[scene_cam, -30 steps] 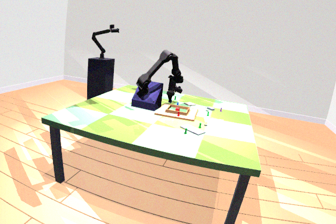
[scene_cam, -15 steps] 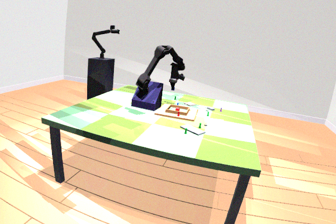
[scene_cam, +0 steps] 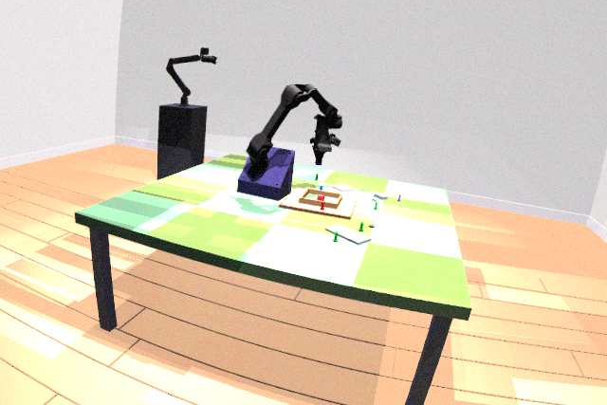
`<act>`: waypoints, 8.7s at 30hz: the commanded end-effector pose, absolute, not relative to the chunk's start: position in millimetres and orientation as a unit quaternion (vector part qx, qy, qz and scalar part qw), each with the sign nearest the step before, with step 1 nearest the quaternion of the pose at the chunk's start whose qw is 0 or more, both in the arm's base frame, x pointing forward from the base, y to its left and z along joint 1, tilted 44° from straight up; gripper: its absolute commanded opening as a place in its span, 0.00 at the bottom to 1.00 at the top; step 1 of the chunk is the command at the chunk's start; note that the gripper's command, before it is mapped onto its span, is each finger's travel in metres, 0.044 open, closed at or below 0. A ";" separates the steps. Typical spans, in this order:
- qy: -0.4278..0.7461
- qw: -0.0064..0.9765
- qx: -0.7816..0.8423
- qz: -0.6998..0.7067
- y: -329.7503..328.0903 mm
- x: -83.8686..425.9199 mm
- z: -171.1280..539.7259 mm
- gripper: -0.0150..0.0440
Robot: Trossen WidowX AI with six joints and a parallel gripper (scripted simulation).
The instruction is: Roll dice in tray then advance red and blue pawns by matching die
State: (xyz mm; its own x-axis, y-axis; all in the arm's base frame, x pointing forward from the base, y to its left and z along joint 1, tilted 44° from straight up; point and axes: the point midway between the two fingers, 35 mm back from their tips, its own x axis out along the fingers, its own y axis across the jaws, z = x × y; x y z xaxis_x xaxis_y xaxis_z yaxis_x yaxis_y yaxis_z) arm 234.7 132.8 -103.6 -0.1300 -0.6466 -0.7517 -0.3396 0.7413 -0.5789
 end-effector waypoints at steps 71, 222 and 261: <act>0.585 0.504 -0.447 0.452 -30.4 307.0 -44.9 0.25; 0.745 0.532 -0.391 -0.095 -178.7 290.8 23.3 0.25; 0.745 0.535 -0.390 -0.090 -78.2 349.2 60.9 0.25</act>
